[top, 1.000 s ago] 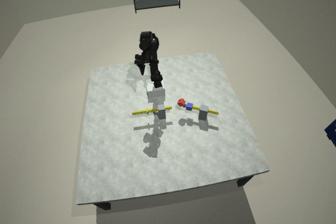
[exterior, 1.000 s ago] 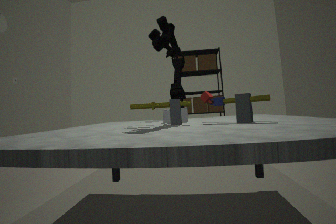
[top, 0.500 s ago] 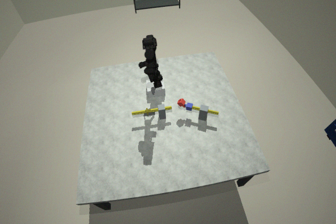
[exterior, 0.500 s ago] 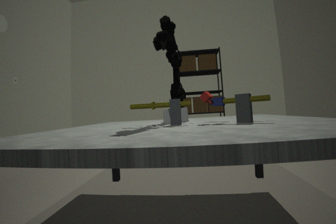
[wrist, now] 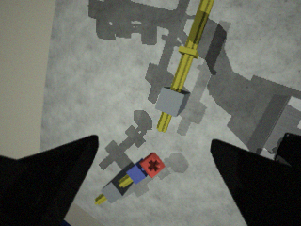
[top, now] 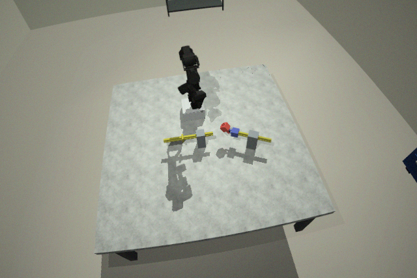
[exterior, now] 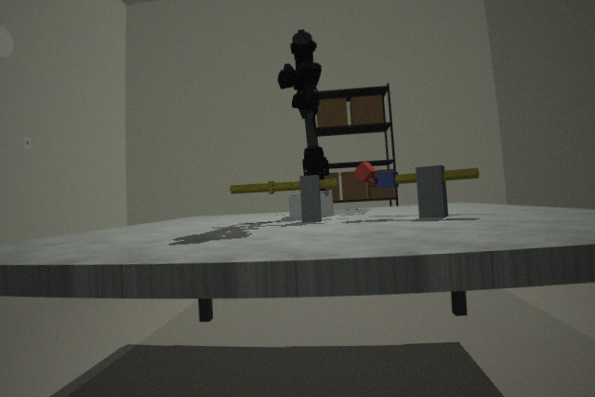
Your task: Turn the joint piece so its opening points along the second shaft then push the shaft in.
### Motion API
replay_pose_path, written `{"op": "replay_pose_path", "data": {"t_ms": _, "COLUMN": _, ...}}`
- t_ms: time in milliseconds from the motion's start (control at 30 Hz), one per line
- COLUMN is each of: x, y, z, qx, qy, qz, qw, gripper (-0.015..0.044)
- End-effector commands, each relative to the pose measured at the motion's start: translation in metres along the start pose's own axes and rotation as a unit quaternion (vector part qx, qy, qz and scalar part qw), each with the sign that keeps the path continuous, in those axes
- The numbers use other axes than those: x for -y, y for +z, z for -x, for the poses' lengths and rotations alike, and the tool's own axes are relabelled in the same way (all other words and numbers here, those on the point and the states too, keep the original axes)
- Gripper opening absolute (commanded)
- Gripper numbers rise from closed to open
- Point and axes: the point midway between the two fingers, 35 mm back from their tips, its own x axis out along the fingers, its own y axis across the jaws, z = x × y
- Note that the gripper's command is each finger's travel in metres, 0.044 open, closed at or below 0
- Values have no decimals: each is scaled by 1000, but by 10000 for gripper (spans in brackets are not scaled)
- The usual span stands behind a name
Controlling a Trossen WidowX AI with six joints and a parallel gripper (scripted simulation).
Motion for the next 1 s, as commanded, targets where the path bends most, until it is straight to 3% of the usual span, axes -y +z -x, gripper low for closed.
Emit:
{"op": "replay_pose_path", "data": {"t_ms": 0, "x": -2, "y": -9, "z": -12, "qx": -13, "qy": -19, "qz": 63, "qw": 998, "gripper": 440}}
{"op": "replay_pose_path", "data": {"t_ms": 467, "x": -3, "y": -41, "z": -44, "qx": -60, "qy": -69, "qz": 289, "qw": 953, "gripper": 440}}
{"op": "replay_pose_path", "data": {"t_ms": 967, "x": 5, "y": -78, "z": -75, "qx": -120, "qy": -107, "qz": 511, "qw": 844, "gripper": 440}}
